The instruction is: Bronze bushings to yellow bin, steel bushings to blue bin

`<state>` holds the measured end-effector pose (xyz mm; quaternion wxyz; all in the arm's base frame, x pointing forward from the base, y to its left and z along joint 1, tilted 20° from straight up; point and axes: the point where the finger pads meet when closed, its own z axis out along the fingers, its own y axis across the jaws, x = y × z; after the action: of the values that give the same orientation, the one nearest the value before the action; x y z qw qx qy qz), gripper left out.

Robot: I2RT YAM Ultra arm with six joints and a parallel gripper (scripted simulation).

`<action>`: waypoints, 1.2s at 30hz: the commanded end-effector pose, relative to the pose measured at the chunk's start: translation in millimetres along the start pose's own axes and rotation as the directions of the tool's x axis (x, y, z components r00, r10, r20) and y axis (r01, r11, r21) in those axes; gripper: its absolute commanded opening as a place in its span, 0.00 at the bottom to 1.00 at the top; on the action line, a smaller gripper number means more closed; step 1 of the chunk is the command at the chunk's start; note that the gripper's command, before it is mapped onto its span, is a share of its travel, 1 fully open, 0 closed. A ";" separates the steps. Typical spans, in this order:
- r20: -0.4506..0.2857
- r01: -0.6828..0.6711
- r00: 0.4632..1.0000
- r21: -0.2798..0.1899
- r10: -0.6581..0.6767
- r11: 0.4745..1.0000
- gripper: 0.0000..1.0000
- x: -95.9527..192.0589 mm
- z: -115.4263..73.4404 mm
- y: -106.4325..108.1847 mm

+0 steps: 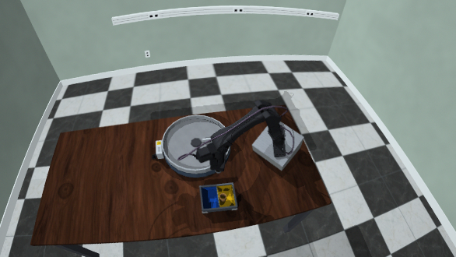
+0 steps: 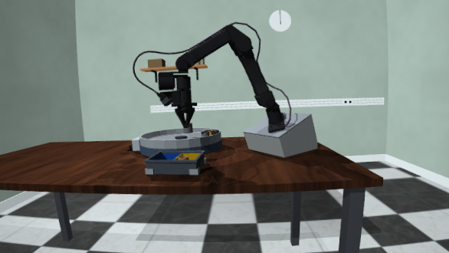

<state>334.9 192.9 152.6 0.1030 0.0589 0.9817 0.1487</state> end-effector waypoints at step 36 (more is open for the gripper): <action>0.036 -0.072 0.997 0.012 0.072 0.997 0.00 -17.6 -16.8 130.3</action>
<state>361.0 313.7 189.6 0.1005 0.0910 0.9808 0.1402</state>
